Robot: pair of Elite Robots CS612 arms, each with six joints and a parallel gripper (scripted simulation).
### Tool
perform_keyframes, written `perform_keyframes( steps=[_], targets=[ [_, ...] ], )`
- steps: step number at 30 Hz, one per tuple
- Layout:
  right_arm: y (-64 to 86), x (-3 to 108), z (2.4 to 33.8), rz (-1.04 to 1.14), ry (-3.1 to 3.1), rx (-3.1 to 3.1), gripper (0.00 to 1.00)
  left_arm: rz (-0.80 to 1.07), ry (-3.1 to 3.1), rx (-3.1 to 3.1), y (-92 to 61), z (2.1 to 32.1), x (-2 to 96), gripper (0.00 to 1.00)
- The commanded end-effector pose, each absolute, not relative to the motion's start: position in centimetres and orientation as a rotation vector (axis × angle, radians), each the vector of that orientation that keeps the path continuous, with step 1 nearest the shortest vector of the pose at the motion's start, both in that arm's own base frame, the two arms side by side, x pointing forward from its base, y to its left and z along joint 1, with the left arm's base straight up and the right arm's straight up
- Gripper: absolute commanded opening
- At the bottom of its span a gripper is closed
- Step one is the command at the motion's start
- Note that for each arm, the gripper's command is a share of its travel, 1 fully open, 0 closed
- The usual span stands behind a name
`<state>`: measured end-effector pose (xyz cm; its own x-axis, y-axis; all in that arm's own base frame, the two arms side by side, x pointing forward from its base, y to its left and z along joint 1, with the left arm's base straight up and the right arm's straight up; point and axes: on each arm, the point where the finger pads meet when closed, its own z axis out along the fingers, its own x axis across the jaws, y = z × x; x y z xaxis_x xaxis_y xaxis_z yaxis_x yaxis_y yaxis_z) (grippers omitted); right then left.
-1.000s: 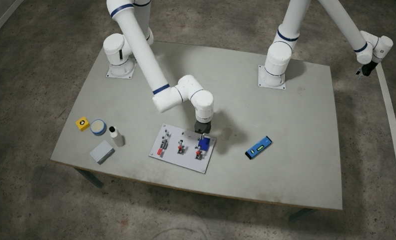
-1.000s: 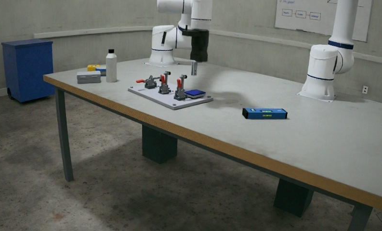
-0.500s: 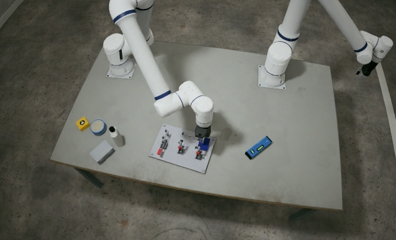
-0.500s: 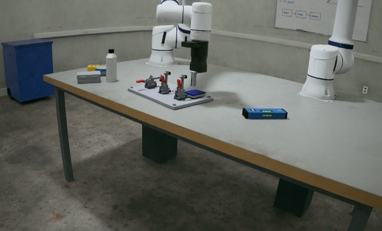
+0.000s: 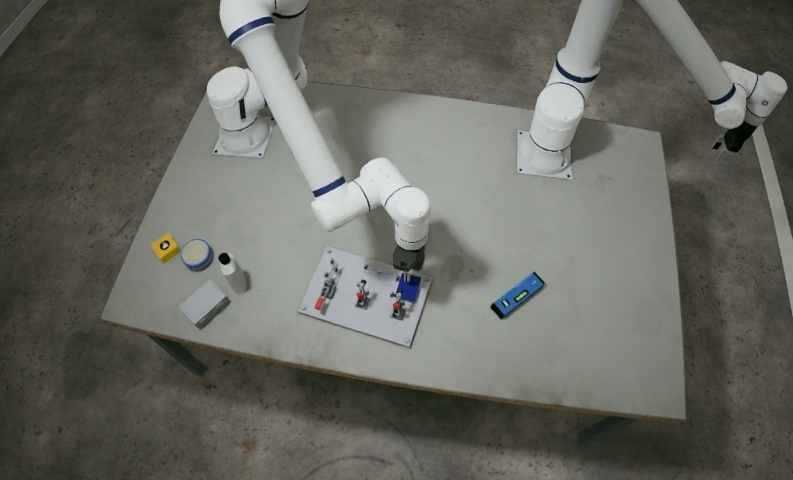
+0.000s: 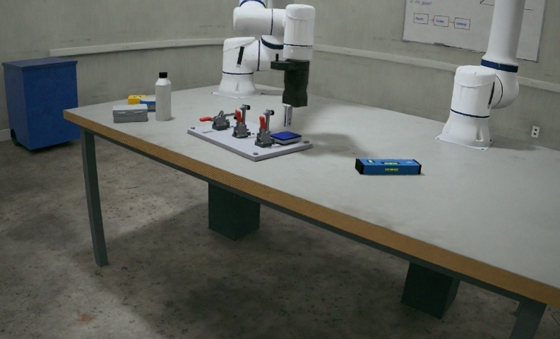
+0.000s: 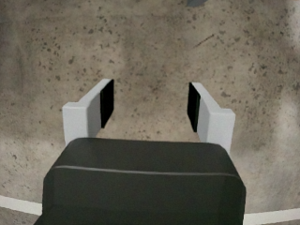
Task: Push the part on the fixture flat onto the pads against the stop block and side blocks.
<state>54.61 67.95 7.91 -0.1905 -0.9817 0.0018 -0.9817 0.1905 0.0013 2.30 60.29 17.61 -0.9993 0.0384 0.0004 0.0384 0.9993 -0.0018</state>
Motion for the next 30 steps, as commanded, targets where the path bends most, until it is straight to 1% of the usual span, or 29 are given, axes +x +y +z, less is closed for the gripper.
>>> perform_keyframes(
  steps=[1, 17, 30],
  targets=[
    [68.3, 53.5, 8.0, 0.000, -2.424, 1.999, 0.00, 0.000, -3.141, -0.060, 60.4, 17.7, 2.3, 1.00],
    [69.5, 49.4, 8.0, 0.000, -2.424, 1.999, 0.00, 0.000, -3.141, -0.060, 60.4, 17.7, 2.3, 1.00],
    [69.7, 48.7, 8.0, 0.000, -2.424, 1.999, 0.00, 0.000, -3.141, -0.060, 60.4, 17.7, 2.3, 1.00]
  ],
)
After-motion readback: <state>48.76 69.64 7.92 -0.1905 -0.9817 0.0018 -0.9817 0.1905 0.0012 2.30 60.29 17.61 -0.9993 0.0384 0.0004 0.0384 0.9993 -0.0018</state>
